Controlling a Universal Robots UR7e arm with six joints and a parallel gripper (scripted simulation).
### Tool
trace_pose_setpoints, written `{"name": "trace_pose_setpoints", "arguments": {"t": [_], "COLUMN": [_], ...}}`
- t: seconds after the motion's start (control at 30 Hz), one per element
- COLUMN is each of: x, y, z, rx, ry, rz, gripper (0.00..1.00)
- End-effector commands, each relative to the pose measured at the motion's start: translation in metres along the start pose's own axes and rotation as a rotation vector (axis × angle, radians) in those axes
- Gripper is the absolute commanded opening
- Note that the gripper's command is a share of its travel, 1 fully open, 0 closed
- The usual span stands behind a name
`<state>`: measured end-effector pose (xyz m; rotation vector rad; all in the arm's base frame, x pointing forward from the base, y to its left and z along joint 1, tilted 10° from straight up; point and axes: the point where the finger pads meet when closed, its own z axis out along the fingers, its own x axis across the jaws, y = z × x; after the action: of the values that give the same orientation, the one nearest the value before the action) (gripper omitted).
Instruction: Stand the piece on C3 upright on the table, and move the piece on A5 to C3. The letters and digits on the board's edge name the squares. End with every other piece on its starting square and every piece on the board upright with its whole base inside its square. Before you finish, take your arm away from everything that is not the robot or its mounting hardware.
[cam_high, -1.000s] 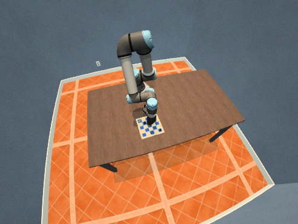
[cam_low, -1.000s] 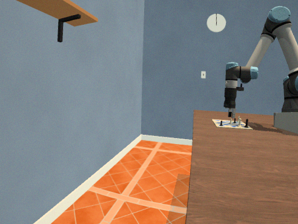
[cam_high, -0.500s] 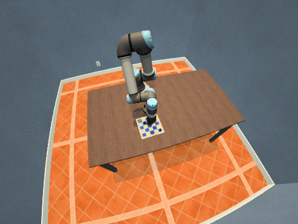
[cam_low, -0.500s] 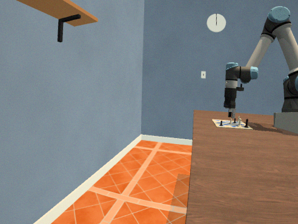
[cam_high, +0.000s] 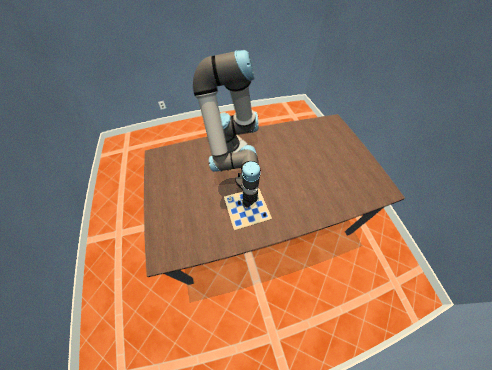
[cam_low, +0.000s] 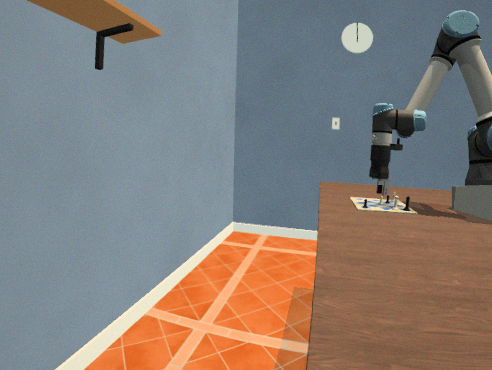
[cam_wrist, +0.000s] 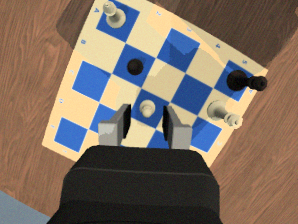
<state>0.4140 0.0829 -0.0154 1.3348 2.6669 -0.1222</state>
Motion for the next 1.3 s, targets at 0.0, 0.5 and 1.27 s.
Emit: {"name": "trace_pose_setpoints", "arguments": {"t": [0.0, 0.5, 1.27], "x": [0.0, 0.0, 0.0], "y": [0.0, 0.0, 0.0], "z": [0.0, 0.002, 0.032], "rx": [-0.001, -0.001, -0.001], "ry": [-0.001, -0.001, -0.001], "rz": [0.0, 0.0, 0.0], "gripper": [0.68, 0.68, 0.68]}}
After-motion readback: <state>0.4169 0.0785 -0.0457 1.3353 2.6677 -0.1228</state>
